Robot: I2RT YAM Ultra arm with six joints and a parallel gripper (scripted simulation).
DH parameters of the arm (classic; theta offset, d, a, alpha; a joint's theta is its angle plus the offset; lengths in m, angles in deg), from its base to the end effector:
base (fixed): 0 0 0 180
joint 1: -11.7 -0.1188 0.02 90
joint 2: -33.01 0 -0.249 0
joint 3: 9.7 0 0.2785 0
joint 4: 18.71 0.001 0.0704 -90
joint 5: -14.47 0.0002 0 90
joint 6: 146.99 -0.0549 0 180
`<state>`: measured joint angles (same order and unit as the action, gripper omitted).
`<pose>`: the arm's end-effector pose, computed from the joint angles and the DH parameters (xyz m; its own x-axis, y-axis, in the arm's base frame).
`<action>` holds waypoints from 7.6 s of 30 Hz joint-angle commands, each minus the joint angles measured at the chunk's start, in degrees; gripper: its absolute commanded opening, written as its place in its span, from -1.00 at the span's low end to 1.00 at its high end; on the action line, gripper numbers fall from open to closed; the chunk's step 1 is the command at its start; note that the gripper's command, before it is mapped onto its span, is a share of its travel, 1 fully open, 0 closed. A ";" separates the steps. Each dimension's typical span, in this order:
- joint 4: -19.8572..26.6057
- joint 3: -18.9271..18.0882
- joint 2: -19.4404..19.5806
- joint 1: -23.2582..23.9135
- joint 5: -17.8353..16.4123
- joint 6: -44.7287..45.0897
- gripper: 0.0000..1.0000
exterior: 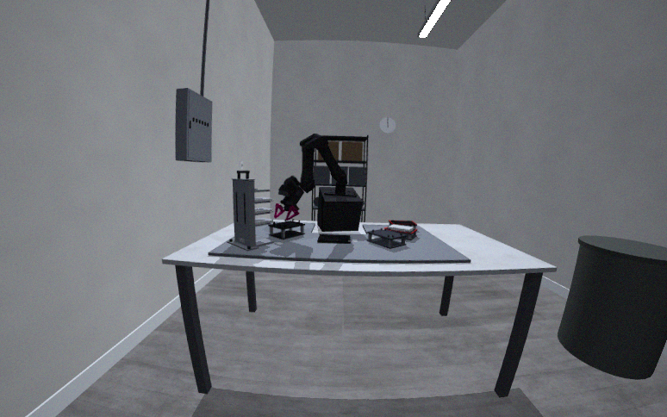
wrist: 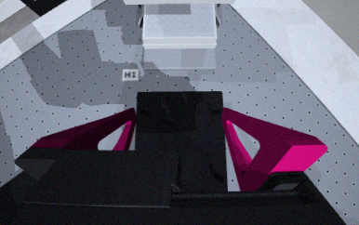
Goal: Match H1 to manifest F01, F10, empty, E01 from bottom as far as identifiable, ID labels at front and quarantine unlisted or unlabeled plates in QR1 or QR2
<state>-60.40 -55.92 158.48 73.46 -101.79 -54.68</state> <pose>0.1695 -0.2621 -0.0251 -0.3134 0.5070 -0.8029 0.6120 0.7544 0.2375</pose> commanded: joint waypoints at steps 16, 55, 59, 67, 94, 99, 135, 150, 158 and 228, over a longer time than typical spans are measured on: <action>-0.27 4.70 -5.26 2.81 -2.26 1.78 1.00; -2.75 11.81 -8.40 6.81 -5.42 4.64 1.00; -7.38 11.27 -3.58 5.84 -4.66 3.93 1.00; -12.71 10.23 2.34 4.63 -3.70 3.05 1.00; -6.71 4.56 1.07 1.98 -1.60 1.21 1.00; -5.40 3.22 0.92 1.46 -1.18 0.85 1.00; 2.62 -5.83 1.04 -1.41 1.14 -1.06 1.00; 5.73 -9.72 1.54 -2.37 1.92 -1.68 1.00; 7.14 -11.56 1.84 -2.79 2.26 -1.95 1.00; 12.62 -18.93 3.32 -4.20 3.42 -2.85 0.72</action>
<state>-47.46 -75.18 162.45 68.87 -98.25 -57.61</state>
